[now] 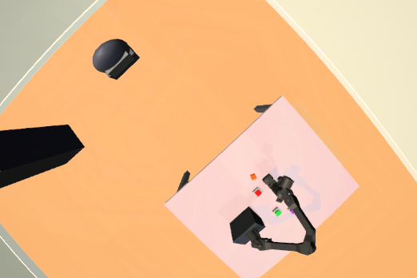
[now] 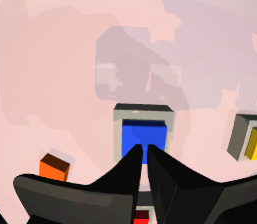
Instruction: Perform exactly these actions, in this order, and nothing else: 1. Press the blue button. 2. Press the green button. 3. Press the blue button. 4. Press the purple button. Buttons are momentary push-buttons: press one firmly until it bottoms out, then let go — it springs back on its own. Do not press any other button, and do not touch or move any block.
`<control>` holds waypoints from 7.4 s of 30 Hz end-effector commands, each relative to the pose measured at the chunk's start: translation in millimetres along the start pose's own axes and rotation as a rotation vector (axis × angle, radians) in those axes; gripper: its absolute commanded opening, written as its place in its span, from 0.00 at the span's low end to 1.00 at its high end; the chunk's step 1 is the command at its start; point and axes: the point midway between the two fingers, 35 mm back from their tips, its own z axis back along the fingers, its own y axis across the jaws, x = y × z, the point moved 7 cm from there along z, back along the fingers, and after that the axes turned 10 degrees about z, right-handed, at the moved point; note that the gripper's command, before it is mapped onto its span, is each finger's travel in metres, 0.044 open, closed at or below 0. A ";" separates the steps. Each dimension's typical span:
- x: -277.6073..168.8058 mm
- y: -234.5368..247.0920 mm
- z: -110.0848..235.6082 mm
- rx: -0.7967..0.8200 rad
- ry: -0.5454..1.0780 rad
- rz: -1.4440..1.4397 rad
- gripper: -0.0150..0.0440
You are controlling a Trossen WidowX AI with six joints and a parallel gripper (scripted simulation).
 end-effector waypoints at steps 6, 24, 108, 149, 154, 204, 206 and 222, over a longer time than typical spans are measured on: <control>-1.4 0.3 -15.8 -0.006 0.002 0.009 0.29; -1.5 0.2 -16.9 -0.006 0.002 0.009 0.29; -140.8 -186.7 -13.2 -0.014 0.010 0.014 0.29; -139.3 -185.6 81.1 -0.011 0.008 0.013 0.29; -125.5 -179.9 83.0 -0.004 0.005 0.014 0.29; -0.8 0.5 -1.9 -0.005 0.002 0.009 0.29; -0.9 0.5 -5.1 -0.005 0.002 0.009 0.29; -1.5 0.2 -16.9 -0.006 0.002 0.009 0.29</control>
